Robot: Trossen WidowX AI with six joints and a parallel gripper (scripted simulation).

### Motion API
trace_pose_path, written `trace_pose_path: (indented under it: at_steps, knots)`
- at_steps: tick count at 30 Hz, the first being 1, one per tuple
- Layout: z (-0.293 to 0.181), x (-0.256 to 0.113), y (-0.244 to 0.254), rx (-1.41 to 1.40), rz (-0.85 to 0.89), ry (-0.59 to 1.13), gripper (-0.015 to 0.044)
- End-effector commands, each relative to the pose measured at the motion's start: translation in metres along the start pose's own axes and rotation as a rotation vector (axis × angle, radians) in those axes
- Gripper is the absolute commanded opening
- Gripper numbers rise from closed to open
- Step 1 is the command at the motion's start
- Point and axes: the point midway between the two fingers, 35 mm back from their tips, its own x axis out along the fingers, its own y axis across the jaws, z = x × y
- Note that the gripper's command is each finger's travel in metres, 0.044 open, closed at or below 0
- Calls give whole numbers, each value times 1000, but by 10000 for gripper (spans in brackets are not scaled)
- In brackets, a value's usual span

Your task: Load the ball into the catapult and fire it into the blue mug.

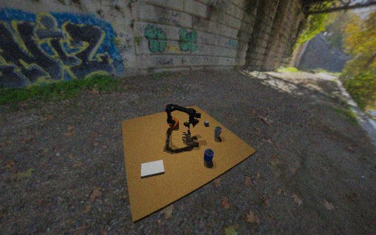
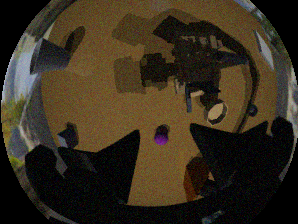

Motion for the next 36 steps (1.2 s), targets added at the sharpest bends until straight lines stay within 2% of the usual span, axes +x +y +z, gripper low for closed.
trace_pose_path:
  at_steps: [1,4,36]
  knots:
    - [-45,25,3,40,-15,18,300]
    - [-59,29,6,47,-18,21,300]
    - [-60,75,3,47,-19,20,300]
